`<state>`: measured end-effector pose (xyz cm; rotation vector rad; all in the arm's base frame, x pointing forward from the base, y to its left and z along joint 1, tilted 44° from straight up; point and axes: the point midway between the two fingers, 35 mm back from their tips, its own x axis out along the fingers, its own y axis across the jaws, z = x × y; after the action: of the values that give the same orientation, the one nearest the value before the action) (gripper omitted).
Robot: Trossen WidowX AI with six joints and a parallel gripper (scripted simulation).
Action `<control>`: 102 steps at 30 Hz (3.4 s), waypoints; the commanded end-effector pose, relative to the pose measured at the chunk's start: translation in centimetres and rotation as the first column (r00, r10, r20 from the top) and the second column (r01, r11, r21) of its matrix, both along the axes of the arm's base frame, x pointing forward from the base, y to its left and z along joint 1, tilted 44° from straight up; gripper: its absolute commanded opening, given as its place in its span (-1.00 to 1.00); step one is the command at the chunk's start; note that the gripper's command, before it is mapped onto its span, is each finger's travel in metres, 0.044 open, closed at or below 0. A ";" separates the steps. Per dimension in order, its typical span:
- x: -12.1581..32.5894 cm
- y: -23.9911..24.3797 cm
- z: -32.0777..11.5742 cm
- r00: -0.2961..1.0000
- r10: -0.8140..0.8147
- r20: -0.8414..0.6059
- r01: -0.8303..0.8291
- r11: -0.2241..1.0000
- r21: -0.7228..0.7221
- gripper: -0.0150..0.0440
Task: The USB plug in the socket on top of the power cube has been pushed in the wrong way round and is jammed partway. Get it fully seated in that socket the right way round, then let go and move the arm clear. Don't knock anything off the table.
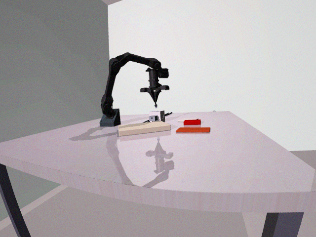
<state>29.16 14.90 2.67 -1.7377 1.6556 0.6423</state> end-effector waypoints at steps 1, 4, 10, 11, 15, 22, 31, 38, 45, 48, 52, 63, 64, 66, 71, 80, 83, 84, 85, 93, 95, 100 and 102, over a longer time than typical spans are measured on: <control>0.1 -0.2 0.0 1.000 0.005 -0.001 -0.005 1.000 -0.005 -0.49; 0.1 -0.2 0.0 1.000 0.006 -0.002 -0.006 1.000 -0.005 -0.49; 0.1 -0.3 0.0 1.000 0.008 -0.004 -0.008 1.000 -0.007 -0.49; 0.1 -0.3 0.0 1.000 0.009 -0.005 -0.009 1.000 -0.007 -0.49; 0.1 -0.4 -0.1 1.000 0.010 -0.006 -0.010 1.000 -0.009 -0.49; 0.1 -0.4 -0.1 1.000 0.013 -0.009 -0.013 1.000 -0.011 -0.49; 0.1 -0.6 -0.1 1.000 0.017 -0.013 -0.017 1.000 -0.013 -0.49; 0.1 -0.7 -0.1 1.000 0.019 -0.016 -0.020 1.000 -0.015 -0.49; 0.1 -0.8 -0.2 1.000 0.022 -0.019 -0.023 1.000 -0.017 -0.49; 0.1 -0.8 -0.2 1.000 0.023 -0.020 -0.024 1.000 -0.018 -0.49; 0.1 -0.9 -0.2 0.999 0.025 -0.022 -0.025 0.999 -0.019 -0.49; 0.1 -1.0 -0.2 0.999 0.029 -0.026 -0.030 0.999 -0.022 -0.49; 0.1 -1.0 -0.2 0.999 0.030 -0.027 -0.030 0.999 -0.022 -0.49; 0.1 -1.0 -0.2 0.999 0.031 -0.028 -0.031 0.999 -0.023 -0.49; 0.1 -1.1 -0.3 0.999 0.033 -0.030 -0.033 0.999 -0.024 -0.49; 0.1 -1.2 -0.3 0.999 0.036 -0.033 -0.037 0.999 -0.027 -0.49; 0.0 -1.3 -0.3 0.999 0.037 -0.035 -0.038 0.999 -0.028 -0.49; 0.0 -1.3 -0.3 0.999 0.038 -0.035 -0.039 0.999 -0.028 -0.49; 0.0 -1.3 -0.3 0.999 0.038 -0.035 -0.039 0.999 -0.028 -0.49; 0.1 -1.4 -0.4 0.999 0.039 -0.037 -0.040 0.999 -0.029 -0.49; 0.1 -1.4 -0.4 0.999 0.039 -0.037 -0.040 0.999 -0.029 -0.49; 0.1 -1.4 -0.4 0.999 0.039 -0.037 -0.040 0.999 -0.029 -0.49; 0.1 -1.5 -0.4 0.999 0.039 -0.037 -0.040 0.999 -0.029 -0.49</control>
<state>29.13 13.57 2.23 -1.7887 1.6674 0.6765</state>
